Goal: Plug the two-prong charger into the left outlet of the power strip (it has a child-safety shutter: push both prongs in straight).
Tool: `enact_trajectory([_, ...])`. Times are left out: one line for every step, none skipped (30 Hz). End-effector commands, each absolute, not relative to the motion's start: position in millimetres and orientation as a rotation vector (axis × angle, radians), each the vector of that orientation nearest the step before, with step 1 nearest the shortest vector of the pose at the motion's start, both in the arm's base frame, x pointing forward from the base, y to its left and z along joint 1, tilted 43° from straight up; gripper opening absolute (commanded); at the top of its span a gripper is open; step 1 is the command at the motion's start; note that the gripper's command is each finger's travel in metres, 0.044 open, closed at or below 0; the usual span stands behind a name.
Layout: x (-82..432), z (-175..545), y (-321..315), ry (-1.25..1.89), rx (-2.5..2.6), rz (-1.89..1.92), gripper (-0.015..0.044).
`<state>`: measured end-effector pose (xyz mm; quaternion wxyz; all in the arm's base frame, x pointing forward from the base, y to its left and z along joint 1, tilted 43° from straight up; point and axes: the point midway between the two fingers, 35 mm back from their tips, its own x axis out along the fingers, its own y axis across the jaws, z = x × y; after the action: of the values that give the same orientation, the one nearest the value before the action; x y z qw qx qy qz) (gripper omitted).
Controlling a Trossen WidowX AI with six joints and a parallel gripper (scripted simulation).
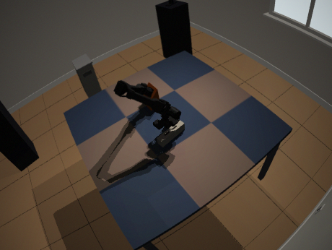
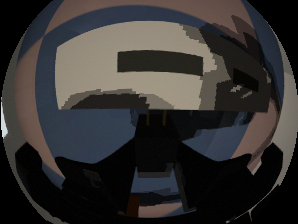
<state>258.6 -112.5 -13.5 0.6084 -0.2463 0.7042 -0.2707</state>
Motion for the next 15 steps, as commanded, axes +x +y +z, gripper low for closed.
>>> enact_trajectory([259.8,-13.9,-113.0,1.631,-0.575,-0.624,0.0])
enact_trajectory([260.1,-14.0,-113.0,1.631,-0.575,-0.624,0.0])
enact_trajectory([260.5,-14.0,-113.1,1.631,-0.575,-0.624,0.0])
enact_trajectory([260.8,-14.1,-113.1,1.631,-0.575,-0.624,0.0])
enact_trajectory([261.1,-14.1,-113.1,1.631,-0.575,-0.624,0.0])
enact_trajectory([261.4,-14.2,-113.1,1.631,-0.575,-0.624,0.0])
enact_trajectory([261.8,-14.2,-113.1,1.631,-0.575,-0.624,0.0])
enact_trajectory([262.1,-14.3,-113.1,1.631,-0.575,-0.624,0.0])
enact_trajectory([262.4,-14.4,-113.1,1.631,-0.575,-0.624,0.0])
enact_trajectory([262.6,-14.4,-113.2,1.631,-0.575,-0.624,0.0])
enact_trajectory([262.7,-14.4,-113.2,1.631,-0.575,-0.624,0.0])
enact_trajectory([262.7,-14.4,-113.2,1.631,-0.575,-0.624,0.0])
enact_trajectory([262.7,-14.4,-113.2,1.631,-0.575,-0.624,0.0])
enact_trajectory([262.6,-14.5,-113.2,1.631,-0.575,-0.624,0.0])
enact_trajectory([262.6,-14.5,-113.1,1.631,-0.575,-0.624,0.0])
